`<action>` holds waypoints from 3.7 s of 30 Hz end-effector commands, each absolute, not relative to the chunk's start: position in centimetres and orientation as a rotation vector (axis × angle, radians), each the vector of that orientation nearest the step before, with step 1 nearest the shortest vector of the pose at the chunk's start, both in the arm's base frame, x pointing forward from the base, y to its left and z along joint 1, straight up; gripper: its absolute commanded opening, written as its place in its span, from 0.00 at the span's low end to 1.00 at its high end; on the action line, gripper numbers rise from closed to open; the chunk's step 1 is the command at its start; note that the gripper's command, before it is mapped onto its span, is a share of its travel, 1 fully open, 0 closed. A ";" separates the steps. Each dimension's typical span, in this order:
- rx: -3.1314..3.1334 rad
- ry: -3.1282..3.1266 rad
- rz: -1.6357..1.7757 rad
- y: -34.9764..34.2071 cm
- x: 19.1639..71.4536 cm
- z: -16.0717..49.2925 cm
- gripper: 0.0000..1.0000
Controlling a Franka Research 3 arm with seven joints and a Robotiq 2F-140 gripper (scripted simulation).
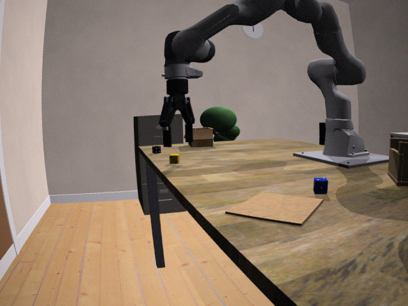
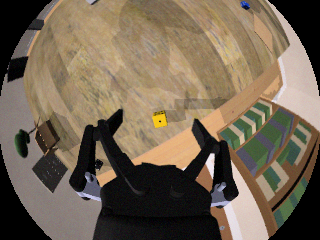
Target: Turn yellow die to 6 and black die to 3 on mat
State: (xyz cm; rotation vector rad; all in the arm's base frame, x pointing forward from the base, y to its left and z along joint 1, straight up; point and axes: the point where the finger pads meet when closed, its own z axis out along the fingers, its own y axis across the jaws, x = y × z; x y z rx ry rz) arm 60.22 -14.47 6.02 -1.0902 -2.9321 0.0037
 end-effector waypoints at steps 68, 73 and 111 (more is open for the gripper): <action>-1.140 -2.922 0.004 -10.8 58.7 6.1 1.00; -1.140 -2.922 0.004 -9.6 58.2 6.1 1.00; -1.140 -2.922 0.004 20.2 45.8 6.2 1.00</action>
